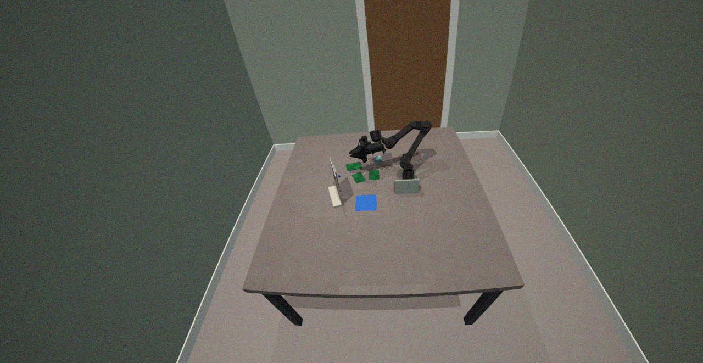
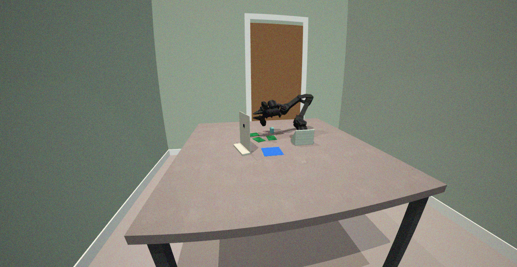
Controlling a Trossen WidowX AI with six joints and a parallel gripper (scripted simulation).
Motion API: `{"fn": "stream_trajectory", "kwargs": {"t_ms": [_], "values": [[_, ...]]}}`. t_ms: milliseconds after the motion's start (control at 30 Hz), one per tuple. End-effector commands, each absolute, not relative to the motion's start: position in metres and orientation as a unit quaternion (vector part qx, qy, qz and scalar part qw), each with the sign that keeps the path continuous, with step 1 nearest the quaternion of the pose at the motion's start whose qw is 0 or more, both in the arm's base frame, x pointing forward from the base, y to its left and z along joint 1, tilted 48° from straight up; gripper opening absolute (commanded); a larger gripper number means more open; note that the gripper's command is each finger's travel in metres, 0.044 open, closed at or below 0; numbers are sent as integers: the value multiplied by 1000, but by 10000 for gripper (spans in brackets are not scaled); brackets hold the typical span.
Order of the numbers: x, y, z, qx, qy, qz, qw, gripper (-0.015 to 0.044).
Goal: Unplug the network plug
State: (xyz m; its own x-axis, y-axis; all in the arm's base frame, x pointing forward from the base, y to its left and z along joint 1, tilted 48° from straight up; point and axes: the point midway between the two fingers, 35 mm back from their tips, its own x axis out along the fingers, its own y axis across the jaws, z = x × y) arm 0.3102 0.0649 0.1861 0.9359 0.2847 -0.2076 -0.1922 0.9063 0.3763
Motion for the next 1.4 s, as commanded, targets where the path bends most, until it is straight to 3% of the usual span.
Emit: {"fn": "stream_trajectory", "kwargs": {"t_ms": [0, 433, 1367], "values": [[299, 79, 156, 216, 169, 144, 951, 156], [250, 115, 80, 322, 289, 187, 882, 156], [297, 135, 71, 322, 288, 188, 882, 156]]}}
